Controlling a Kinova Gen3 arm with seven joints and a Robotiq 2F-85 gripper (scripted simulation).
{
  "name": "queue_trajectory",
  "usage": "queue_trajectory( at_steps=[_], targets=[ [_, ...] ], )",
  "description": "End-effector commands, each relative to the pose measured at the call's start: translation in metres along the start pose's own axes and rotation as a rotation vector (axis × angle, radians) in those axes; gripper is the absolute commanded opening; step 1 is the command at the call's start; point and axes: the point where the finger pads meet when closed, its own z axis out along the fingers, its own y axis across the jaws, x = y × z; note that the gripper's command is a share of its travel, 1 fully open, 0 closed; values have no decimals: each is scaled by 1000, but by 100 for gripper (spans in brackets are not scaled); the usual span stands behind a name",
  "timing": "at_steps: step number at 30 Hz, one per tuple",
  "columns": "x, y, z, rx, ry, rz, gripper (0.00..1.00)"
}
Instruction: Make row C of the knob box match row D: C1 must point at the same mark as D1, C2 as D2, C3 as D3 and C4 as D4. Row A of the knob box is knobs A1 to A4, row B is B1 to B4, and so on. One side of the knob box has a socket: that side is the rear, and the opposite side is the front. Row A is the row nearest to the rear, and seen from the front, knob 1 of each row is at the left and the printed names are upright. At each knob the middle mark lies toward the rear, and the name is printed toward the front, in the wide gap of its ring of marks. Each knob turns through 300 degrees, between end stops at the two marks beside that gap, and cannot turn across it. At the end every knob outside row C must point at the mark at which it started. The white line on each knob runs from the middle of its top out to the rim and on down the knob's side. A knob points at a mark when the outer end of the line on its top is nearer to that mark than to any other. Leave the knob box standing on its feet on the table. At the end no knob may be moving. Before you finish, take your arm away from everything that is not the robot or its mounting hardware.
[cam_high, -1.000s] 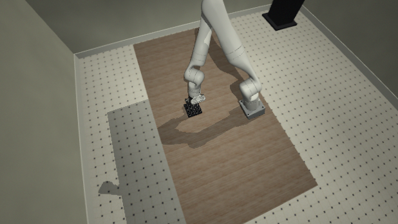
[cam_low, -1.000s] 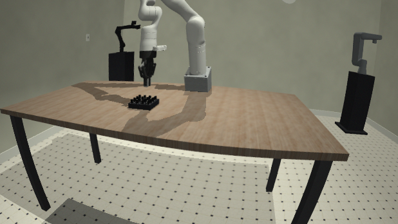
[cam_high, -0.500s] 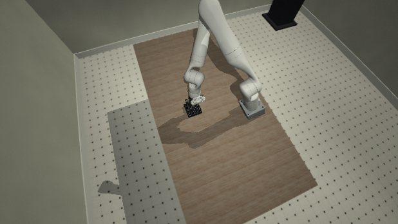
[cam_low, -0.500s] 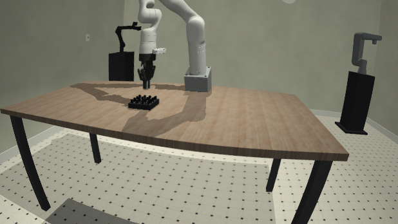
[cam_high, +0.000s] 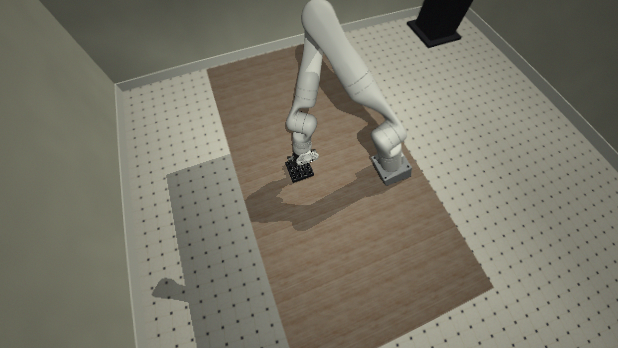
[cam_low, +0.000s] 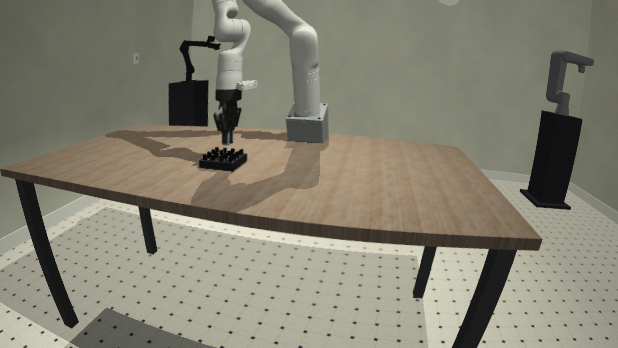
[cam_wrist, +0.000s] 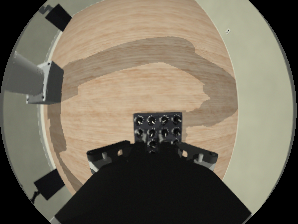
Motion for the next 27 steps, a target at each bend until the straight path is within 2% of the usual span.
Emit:
queue_trajectory(
  at_steps=[1, 27],
  targets=[
    [3, -1, 4, -1, 7, -1, 19],
    [3, 0, 12, -1, 7, 0, 19]
  ],
)
